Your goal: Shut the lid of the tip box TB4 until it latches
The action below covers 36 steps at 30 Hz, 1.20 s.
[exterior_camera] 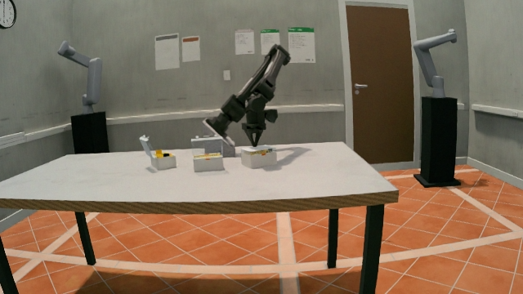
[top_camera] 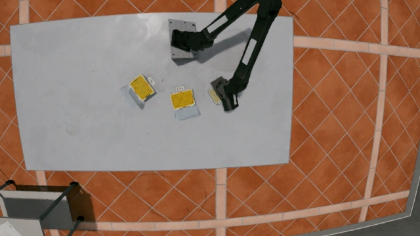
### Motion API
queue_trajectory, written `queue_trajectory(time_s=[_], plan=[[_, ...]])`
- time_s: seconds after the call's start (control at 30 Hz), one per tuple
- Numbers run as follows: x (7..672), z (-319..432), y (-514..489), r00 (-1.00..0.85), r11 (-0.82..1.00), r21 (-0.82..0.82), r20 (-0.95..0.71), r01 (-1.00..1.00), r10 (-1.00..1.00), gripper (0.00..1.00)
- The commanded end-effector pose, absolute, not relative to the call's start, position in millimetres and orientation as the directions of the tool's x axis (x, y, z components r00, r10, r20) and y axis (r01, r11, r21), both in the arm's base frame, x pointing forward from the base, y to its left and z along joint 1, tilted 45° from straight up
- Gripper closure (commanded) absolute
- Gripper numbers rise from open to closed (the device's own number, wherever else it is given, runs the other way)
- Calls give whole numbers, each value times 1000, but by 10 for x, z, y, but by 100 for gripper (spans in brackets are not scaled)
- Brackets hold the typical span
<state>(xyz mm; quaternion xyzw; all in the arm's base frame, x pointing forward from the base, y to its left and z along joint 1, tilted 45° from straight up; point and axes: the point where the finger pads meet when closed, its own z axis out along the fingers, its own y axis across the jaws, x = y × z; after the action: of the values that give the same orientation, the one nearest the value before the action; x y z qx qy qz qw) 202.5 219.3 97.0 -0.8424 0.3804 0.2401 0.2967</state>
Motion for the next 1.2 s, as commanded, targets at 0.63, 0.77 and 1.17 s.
queue_trajectory(time_s=[0.63, 0.77, 1.17], plan=[[2104, 1035, 2222, 604, -532, -333, -625, -779, -494, 100], [2191, 1096, 2191, 604, -526, -338, -624, -781, -496, 100], [2229, 1307, 2046, 620, -523, -362, -613, -772, -491, 100]])
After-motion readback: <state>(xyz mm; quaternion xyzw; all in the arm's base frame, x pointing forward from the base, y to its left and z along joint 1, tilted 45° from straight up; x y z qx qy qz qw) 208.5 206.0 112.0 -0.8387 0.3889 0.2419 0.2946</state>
